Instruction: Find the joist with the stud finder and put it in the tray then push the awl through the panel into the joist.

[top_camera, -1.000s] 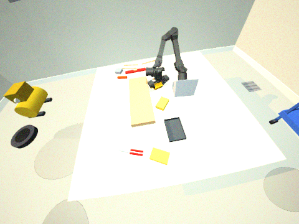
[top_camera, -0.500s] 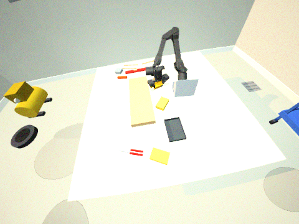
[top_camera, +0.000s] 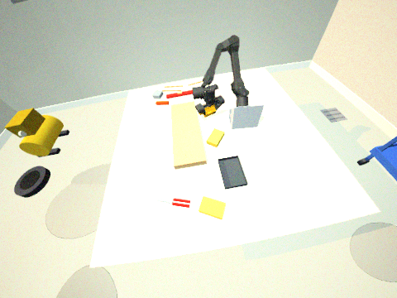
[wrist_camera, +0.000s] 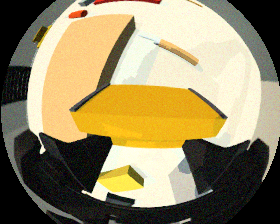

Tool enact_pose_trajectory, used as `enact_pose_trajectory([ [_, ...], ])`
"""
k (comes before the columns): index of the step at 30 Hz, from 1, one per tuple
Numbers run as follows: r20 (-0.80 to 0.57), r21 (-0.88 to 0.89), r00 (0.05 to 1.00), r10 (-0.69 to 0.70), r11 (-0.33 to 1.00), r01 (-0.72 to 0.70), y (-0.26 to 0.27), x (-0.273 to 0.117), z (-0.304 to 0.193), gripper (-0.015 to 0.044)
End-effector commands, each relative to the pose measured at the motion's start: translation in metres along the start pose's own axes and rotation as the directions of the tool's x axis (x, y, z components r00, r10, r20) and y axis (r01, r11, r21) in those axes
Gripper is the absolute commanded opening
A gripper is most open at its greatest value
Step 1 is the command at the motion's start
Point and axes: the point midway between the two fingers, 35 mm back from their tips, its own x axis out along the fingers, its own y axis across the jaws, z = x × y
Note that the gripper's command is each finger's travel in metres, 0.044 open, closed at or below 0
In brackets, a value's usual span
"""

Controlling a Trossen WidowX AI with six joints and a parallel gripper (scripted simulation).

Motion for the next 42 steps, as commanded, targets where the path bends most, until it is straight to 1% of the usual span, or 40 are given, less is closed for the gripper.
enact_pose_trajectory([
  [1,0.001,0.008,1.000,0.005,1.000,-0.005,0.001,-0.005,0.001,0.0000],
  [22,0.002,0.008,1.000,0.002,1.000,-0.002,-0.002,-0.028,0.005,0.0000],
  [42,-0.128,0.001,0.992,-0.006,1.000,0.006,-0.002,-0.025,0.007,0.0000],
])
